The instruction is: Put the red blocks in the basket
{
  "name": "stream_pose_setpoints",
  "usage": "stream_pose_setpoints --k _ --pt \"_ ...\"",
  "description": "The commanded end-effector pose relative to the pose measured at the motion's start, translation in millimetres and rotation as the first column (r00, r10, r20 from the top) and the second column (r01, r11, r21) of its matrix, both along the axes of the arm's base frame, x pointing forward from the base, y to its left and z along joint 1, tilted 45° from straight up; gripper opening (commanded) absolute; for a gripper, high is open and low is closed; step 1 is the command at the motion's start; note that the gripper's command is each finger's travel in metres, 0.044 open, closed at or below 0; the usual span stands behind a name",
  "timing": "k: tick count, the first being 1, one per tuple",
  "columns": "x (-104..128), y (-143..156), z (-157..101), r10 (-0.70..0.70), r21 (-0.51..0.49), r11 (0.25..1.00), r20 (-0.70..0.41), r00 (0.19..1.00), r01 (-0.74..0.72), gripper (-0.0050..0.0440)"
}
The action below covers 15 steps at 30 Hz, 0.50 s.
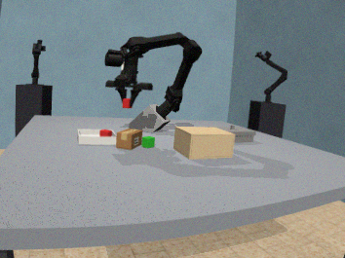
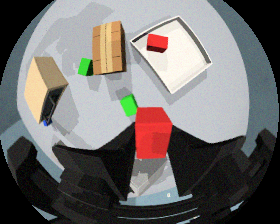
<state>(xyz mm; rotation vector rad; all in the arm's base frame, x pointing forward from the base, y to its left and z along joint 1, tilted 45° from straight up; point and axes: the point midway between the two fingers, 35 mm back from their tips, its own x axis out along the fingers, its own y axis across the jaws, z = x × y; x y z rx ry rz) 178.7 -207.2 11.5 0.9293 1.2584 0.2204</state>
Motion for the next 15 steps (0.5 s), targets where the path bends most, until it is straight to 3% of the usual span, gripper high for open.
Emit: stream_pose_setpoints --k 1,4,6,10,15 --pt "21 -18 -9 -0.194 0.078 0.974 -0.178 0.965 0.211 0.0" --pt "30 -26 -13 -0.311 0.109 0.927 -0.309 0.899 0.358 0.0" --pt "30 -26 -13 -0.326 0.111 0.919 -0.328 0.887 0.379 0.0" --pt "54 -48 -24 -0.444 0.114 0.818 -0.497 0.746 0.563 0.0" --pt "54 -48 -24 -0.455 0.112 0.804 -0.516 0.726 0.584 0.0"
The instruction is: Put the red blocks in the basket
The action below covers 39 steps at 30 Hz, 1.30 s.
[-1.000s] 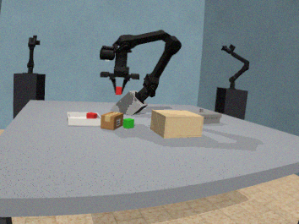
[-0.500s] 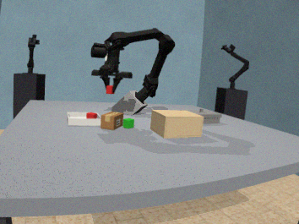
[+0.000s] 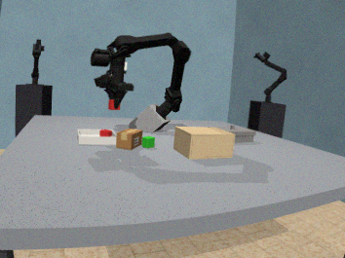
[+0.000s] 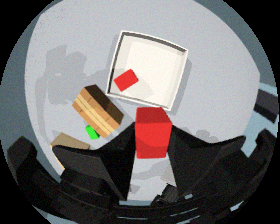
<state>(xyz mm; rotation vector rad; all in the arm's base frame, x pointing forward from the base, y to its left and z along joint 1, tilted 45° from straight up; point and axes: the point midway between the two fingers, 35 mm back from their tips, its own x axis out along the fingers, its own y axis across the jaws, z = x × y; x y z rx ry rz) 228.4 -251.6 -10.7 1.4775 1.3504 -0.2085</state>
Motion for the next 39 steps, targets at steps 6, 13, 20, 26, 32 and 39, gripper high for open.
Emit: stream_pose_setpoints --k 6,13,20,26,32,39 --pt "40 -39 -21 -0.349 0.118 0.903 -0.361 0.865 0.413 0.0" --pt "61 -61 -34 -0.478 0.107 0.765 -0.565 0.673 0.635 0.0" --pt "70 -71 -39 -0.516 0.079 0.68 -0.655 0.552 0.729 0.0" --pt "77 -59 -54 -0.516 0.079 0.68 -0.655 0.552 0.729 0.0" --pt "91 -34 -82 -0.516 0.079 0.68 -0.655 0.552 0.729 0.0" --pt "94 -29 -88 -0.516 0.079 0.68 -0.655 0.552 0.729 0.0"
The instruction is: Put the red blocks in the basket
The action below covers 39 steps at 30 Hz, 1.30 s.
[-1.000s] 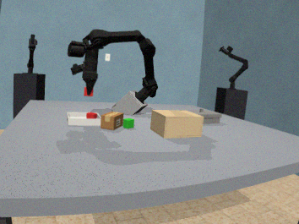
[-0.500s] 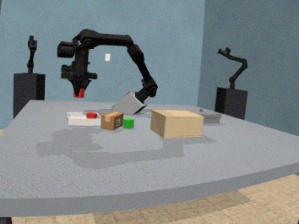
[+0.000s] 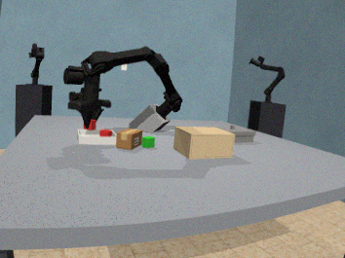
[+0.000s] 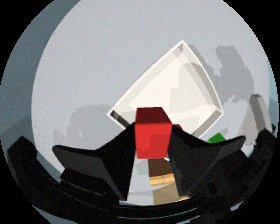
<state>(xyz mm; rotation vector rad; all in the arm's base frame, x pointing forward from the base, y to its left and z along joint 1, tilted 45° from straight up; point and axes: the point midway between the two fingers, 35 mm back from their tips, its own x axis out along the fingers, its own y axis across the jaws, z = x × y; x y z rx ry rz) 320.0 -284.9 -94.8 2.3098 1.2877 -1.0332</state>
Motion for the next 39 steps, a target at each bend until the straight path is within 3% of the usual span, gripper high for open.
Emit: stream_pose_setpoints --k 1,32,33,39 --pt "3 6 -6 -0.008 0.001 1.0 0.0 1.0 0.008 0.0" --pt "13 24 -27 -0.008 0.001 1.0 0.0 1.0 0.008 0.0" --pt "13 24 -27 -0.008 0.001 1.0 0.0 1.0 0.008 0.0197" --pt "13 24 -27 -0.008 0.001 1.0 0.0 1.0 0.008 0.0197"
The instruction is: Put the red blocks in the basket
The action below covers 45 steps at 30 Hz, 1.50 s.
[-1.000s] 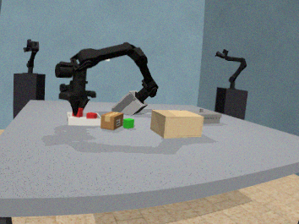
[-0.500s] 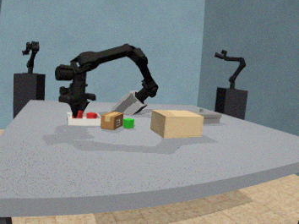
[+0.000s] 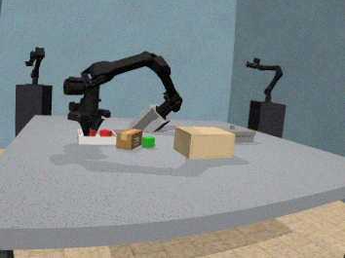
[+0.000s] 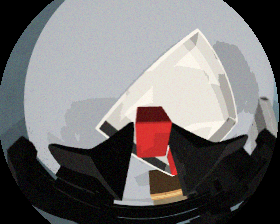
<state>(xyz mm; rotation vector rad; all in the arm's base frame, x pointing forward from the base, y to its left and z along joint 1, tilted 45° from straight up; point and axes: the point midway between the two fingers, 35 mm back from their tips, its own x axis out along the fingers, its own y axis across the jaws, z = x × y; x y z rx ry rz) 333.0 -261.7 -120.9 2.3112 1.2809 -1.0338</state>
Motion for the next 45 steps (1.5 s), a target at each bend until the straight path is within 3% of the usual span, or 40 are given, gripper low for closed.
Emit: stream_pose_setpoints --k 1,7,22,43,44,45 --pt "0 1 -1 -0.004 0.004 1.0 -0.001 1.0 0.004 0.0197" --pt "-4 -8 9 -0.004 0.004 1.0 -0.001 1.0 0.004 0.0197" --pt "-39 -69 80 -0.004 0.004 1.0 -0.001 1.0 0.004 0.0197" --pt "-41 -73 85 -0.004 0.004 1.0 -0.001 1.0 0.004 0.0197" --pt "-43 -65 90 -0.048 0.037 0.998 -0.038 0.998 0.049 0.0148" --pt "-39 -61 99 -0.006 0.01 1.0 0.005 1.0 0.006 0.0148"
